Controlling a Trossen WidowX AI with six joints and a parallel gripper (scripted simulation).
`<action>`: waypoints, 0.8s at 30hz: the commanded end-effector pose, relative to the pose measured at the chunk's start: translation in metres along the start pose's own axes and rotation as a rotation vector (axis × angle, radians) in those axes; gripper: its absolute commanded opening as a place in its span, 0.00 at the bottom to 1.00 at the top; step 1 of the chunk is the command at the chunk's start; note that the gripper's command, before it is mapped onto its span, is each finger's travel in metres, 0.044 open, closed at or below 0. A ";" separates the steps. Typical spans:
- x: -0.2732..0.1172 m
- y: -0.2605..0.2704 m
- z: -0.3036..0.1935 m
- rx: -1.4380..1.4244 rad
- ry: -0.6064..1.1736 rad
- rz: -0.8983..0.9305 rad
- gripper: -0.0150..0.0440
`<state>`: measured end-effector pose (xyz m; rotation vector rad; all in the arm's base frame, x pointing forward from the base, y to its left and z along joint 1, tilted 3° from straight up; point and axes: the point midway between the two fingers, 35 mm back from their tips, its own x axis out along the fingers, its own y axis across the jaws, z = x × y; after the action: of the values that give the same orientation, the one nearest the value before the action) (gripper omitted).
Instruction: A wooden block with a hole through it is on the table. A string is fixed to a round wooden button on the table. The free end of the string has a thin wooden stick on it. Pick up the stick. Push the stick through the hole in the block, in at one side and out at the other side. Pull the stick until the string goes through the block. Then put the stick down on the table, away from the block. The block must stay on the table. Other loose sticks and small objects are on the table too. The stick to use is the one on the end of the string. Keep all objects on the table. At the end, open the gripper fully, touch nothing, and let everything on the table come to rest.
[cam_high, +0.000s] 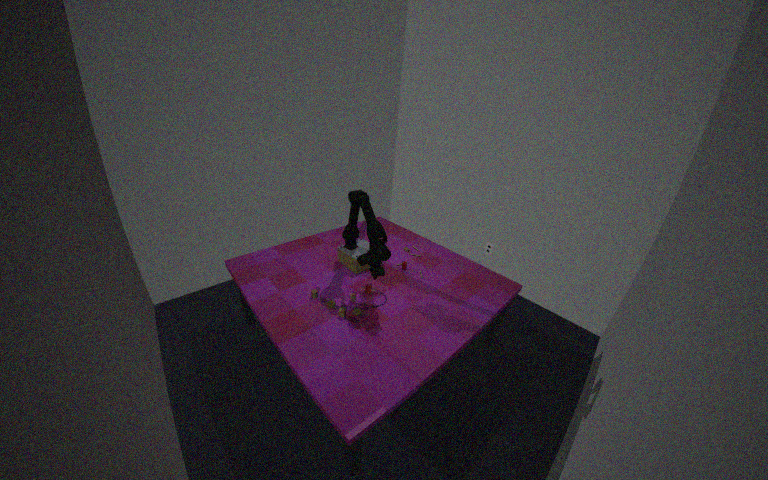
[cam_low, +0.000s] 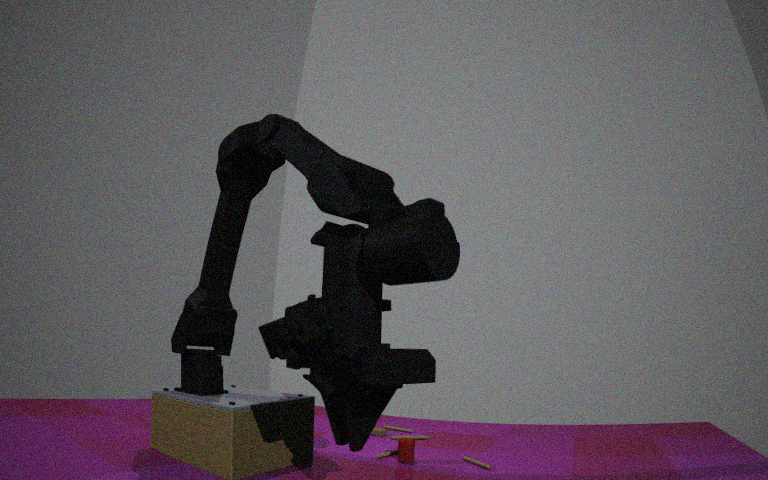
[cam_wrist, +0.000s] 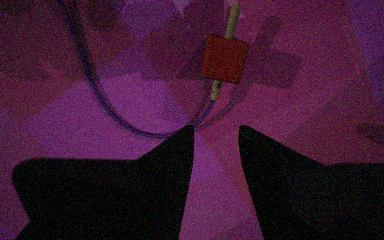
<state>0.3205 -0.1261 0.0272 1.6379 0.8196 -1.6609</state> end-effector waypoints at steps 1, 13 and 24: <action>-0.001 0.000 0.007 -0.330 -0.004 0.005 0.46; 0.000 -0.006 0.028 -1.442 -0.012 -0.007 0.46; 0.000 -0.009 0.040 -2.030 -0.011 -0.019 0.46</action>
<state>0.3026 -0.1413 0.0244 0.6959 1.4567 -0.7366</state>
